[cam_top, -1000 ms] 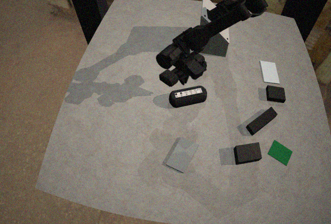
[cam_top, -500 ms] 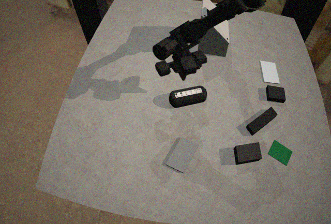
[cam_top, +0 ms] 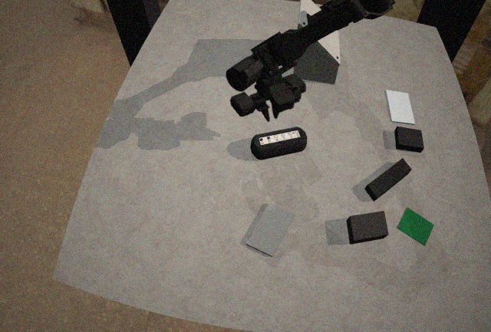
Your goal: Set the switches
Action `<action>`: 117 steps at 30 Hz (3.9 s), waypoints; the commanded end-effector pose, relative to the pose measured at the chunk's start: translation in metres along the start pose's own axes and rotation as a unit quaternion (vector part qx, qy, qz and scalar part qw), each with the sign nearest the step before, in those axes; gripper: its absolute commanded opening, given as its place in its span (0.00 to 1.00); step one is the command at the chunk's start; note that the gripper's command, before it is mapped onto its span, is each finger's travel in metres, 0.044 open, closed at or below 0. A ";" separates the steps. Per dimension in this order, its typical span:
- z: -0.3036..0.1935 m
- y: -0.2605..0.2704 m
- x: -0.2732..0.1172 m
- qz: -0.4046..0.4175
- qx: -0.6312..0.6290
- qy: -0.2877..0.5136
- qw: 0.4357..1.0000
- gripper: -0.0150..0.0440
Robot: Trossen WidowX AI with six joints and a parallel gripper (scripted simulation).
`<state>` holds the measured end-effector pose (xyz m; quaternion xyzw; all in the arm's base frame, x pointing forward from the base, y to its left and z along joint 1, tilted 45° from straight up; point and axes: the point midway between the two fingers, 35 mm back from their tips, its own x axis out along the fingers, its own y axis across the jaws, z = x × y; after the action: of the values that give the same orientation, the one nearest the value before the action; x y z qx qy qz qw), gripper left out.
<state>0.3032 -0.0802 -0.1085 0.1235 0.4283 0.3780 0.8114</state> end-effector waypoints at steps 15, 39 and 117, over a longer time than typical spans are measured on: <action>0.023 -0.044 0.020 0.082 -0.599 0.087 0.792 1.00; 0.020 -0.045 0.035 0.082 -0.600 0.087 0.791 1.00; 0.014 -0.038 0.064 0.081 -0.605 0.087 0.787 0.82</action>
<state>0.3538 -0.0542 -0.1657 -0.3845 0.1713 0.6369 0.6459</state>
